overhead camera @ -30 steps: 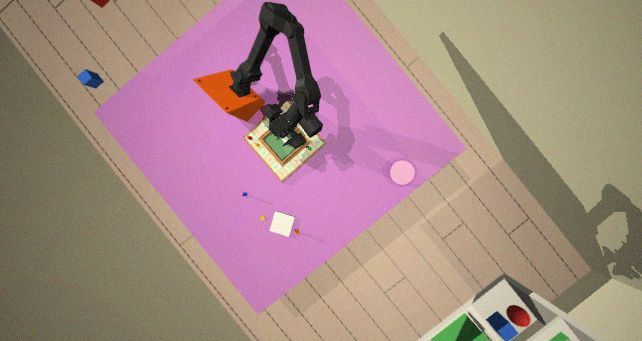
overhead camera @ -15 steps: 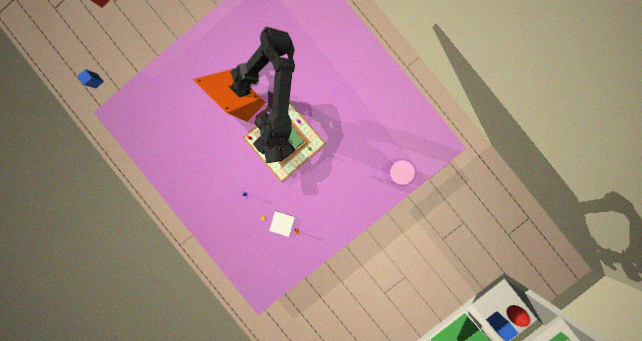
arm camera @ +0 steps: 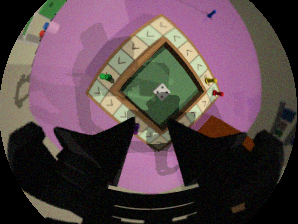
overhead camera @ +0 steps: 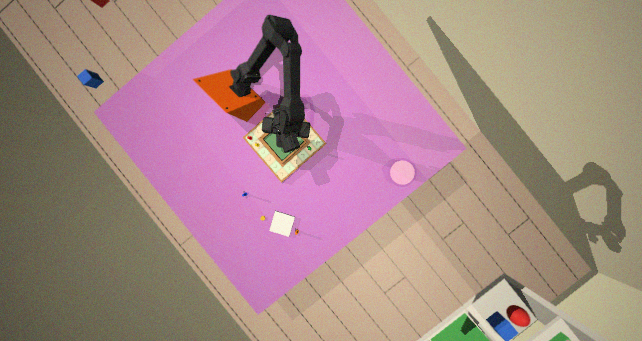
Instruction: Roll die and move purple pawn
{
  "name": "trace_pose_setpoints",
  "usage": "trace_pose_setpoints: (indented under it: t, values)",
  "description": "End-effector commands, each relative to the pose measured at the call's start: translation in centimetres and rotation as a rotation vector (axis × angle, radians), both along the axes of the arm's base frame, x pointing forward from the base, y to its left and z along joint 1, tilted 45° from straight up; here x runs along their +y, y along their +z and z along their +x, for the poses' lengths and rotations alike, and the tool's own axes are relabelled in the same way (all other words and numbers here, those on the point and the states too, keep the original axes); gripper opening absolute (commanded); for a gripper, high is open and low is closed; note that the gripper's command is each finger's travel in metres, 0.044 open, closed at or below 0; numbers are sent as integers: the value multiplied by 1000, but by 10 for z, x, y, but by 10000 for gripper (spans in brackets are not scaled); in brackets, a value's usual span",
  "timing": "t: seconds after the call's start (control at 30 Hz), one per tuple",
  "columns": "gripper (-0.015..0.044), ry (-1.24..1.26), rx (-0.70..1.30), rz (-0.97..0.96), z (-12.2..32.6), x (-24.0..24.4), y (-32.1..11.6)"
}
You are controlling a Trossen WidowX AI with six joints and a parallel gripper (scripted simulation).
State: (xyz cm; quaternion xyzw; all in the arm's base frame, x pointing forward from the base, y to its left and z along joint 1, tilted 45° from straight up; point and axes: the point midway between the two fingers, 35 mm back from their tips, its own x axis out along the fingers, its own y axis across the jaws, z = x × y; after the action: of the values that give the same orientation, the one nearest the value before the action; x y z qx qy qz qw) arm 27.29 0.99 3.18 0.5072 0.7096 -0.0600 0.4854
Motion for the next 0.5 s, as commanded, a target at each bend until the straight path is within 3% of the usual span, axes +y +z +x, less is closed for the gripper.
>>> trace_pose_setpoints:
  t: [0.0,0.47]
  values:
    - [200,566,-554,61,-11,52,30]
    - [200,579,-568,62,-13,54,32]
